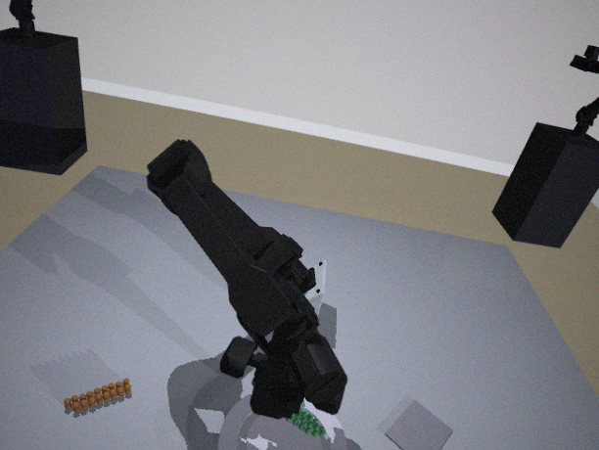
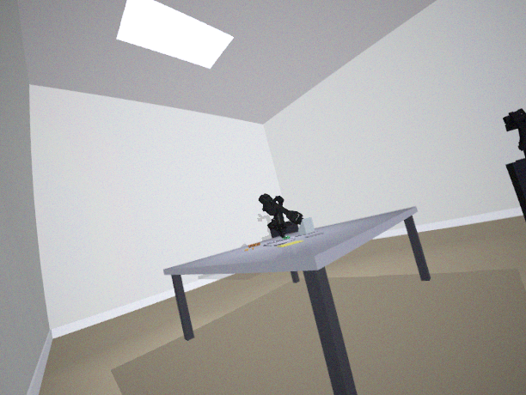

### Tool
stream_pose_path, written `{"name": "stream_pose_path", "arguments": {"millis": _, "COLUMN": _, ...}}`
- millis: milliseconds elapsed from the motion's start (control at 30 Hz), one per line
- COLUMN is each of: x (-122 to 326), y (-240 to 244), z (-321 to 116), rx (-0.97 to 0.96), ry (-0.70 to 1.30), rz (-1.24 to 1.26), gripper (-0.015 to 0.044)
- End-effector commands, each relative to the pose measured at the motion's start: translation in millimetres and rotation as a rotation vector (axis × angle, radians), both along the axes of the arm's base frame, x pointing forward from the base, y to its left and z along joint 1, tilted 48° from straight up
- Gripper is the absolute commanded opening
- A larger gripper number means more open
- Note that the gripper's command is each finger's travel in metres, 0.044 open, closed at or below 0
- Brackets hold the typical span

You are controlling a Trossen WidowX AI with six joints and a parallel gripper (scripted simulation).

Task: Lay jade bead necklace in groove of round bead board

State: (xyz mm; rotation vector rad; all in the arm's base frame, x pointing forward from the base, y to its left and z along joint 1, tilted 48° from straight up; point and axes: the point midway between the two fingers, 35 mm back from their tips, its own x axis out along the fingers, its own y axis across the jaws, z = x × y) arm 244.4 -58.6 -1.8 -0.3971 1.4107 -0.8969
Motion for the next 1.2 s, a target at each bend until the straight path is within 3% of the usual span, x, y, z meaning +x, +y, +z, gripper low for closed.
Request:
{"name": "stream_pose_path", "arguments": {"millis": 0, "x": 0.0, "y": 0.4, "z": -0.2, "rx": 0.003, "ry": 0.0, "rz": -0.001, "gripper": 0.0079}}
{"name": "stream_pose_path", "arguments": {"millis": 467, "x": -2.7, "y": 7.5, "z": 5.6, "rx": 0.004, "ry": 0.014, "rz": -0.007, "gripper": 0.044}}
{"name": "stream_pose_path", "arguments": {"millis": 1167, "x": -0.6, "y": 7.3, "z": 8.1, "rx": 0.004, "ry": 0.017, "rz": -0.009, "gripper": 0.044}}
